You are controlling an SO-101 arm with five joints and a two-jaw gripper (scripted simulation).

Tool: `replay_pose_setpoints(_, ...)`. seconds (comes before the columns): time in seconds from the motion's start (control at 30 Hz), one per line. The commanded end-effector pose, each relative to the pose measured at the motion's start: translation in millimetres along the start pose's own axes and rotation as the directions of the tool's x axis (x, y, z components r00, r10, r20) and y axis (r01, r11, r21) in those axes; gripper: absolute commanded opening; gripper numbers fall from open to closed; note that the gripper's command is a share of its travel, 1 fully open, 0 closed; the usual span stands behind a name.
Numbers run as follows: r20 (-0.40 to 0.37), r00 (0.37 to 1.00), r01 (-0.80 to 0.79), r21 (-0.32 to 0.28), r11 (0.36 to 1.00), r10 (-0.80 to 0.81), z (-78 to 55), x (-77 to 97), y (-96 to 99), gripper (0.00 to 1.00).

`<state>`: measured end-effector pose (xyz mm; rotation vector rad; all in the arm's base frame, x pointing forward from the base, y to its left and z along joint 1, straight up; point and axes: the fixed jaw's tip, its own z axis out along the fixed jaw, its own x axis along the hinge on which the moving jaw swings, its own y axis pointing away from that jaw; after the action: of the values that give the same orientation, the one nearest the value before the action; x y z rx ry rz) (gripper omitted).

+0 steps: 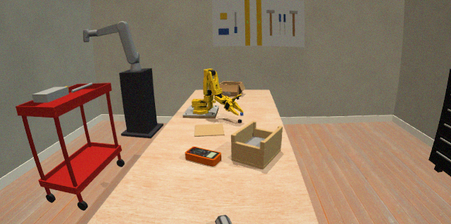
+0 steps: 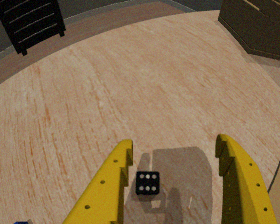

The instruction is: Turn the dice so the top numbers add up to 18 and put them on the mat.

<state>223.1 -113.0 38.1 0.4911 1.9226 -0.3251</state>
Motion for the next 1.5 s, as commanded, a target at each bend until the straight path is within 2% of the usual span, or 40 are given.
replay_pose_setpoints(0.0,0.006,1.0,0.006,0.006,1.0,-0.006,-1.8,-2.0,-1.7,0.27)
replay_pose_setpoints(0.13,0.07,0.998,0.006,0.007,1.0,-0.007,-3.1,-16.8,-1.7,0.26)
replay_pose_setpoints(0.33,0.236,0.972,0.006,0.008,1.0,-0.008,-11.0,-55.0,-1.7,0.26)
replay_pose_setpoints(0.4,0.236,0.972,0.006,0.008,1.0,-0.008,-11.0,-55.0,-1.7,0.26)
replay_pose_setpoints(0.57,0.374,0.927,0.006,0.009,1.0,-0.009,-22.9,-86.5,-1.7,0.26)
replay_pose_setpoints(0.73,0.453,0.891,0.005,0.01,1.0,-0.009,-32.1,-104.5,-1.7,0.25)
replay_pose_setpoints(1.13,0.467,0.884,0.005,0.01,1.0,-0.009,-33.9,-108.1,-1.7,0.25)
replay_pose_setpoints(1.47,0.431,0.902,0.002,0.006,1.0,-0.005,-27.6,-108.4,-1.3,0.25)
